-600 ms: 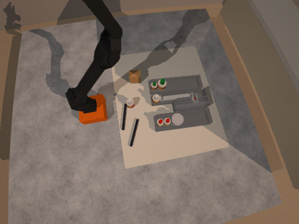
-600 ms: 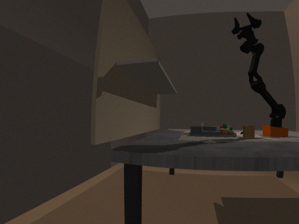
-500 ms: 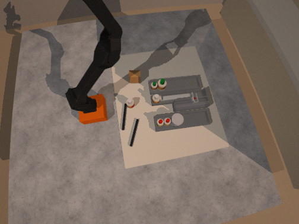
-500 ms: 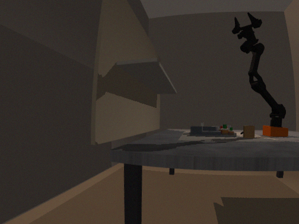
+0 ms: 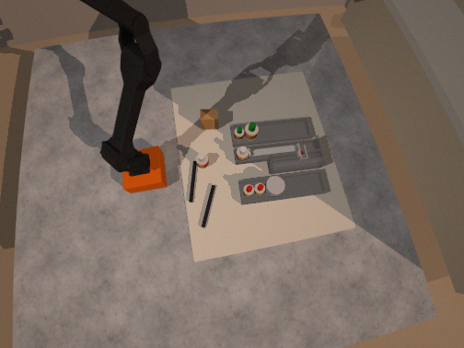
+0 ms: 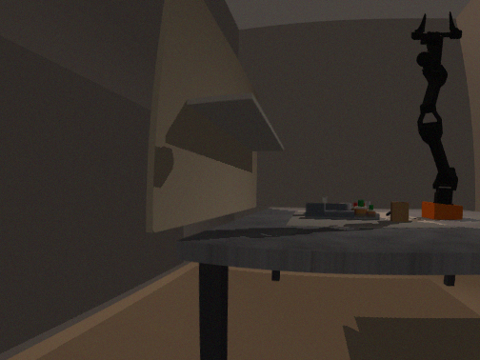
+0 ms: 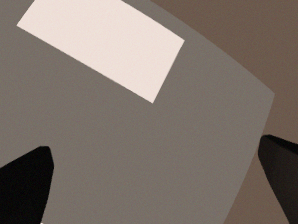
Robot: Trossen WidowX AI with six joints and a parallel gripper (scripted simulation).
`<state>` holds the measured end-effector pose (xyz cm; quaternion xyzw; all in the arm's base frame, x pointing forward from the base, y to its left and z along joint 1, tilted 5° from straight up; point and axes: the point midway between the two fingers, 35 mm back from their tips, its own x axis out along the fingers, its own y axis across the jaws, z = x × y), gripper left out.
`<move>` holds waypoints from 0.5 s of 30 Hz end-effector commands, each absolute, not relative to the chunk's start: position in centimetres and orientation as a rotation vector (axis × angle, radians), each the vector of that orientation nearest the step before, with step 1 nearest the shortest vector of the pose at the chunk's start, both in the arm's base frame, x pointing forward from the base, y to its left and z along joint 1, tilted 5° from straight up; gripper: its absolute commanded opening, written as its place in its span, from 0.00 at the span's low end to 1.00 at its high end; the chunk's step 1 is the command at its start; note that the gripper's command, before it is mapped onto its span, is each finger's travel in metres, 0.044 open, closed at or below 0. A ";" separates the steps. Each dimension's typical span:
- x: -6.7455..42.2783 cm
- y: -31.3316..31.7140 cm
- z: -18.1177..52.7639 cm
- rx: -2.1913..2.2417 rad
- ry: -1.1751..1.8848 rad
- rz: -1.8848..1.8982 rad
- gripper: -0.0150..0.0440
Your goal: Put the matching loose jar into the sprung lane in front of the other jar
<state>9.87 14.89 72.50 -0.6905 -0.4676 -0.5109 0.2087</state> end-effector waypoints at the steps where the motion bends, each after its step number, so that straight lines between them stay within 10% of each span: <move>1: 4.1 10.8 73.5 -1.679 -1.287 -1.539 1.00; 15: -6.1 -8.7 70.6 -0.875 -1.045 -1.719 1.00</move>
